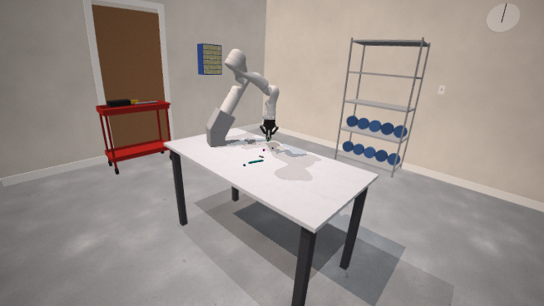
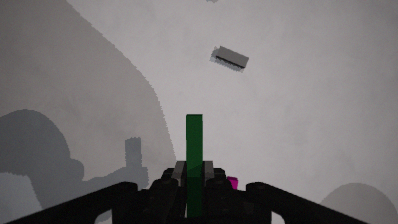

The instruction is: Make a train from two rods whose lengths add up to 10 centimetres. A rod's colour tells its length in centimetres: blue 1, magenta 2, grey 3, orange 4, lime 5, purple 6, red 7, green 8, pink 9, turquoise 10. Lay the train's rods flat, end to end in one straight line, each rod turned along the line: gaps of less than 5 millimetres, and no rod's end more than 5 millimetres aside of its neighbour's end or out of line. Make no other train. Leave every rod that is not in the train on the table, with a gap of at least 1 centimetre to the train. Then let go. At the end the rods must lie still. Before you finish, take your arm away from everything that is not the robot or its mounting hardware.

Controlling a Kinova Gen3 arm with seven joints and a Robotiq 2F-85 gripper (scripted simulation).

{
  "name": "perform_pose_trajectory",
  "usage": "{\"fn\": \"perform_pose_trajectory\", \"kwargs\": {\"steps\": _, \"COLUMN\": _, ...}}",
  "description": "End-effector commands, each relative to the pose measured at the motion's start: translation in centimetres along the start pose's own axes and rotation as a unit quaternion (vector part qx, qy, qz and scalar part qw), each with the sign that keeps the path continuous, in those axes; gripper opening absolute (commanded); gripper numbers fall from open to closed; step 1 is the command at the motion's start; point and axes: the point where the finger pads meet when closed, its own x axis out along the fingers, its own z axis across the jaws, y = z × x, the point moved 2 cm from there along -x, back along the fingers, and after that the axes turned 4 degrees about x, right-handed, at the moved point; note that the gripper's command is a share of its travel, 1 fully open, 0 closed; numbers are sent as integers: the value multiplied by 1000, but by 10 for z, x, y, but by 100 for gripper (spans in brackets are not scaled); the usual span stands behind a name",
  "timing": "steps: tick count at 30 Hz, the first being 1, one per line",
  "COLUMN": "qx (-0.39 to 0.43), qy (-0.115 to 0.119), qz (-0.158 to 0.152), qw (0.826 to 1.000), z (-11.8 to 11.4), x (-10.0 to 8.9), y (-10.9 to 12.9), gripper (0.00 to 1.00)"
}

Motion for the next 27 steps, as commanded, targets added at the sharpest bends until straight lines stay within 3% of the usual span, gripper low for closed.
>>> {"fn": "perform_pose_trajectory", "kwargs": {"steps": 1, "qx": 27, "qy": 5, "qz": -2, "qw": 1000, "z": 15, "x": -5, "y": 10, "gripper": 5}}
{"fn": "perform_pose_trajectory", "kwargs": {"steps": 6, "qx": 75, "qy": 7, "qz": -6, "qw": 997, "z": 41, "x": -6, "y": 12, "gripper": 5}}
{"fn": "perform_pose_trajectory", "kwargs": {"steps": 27, "qx": 77, "qy": 7, "qz": -6, "qw": 997, "z": 42, "x": -2, "y": 12, "gripper": 5}}
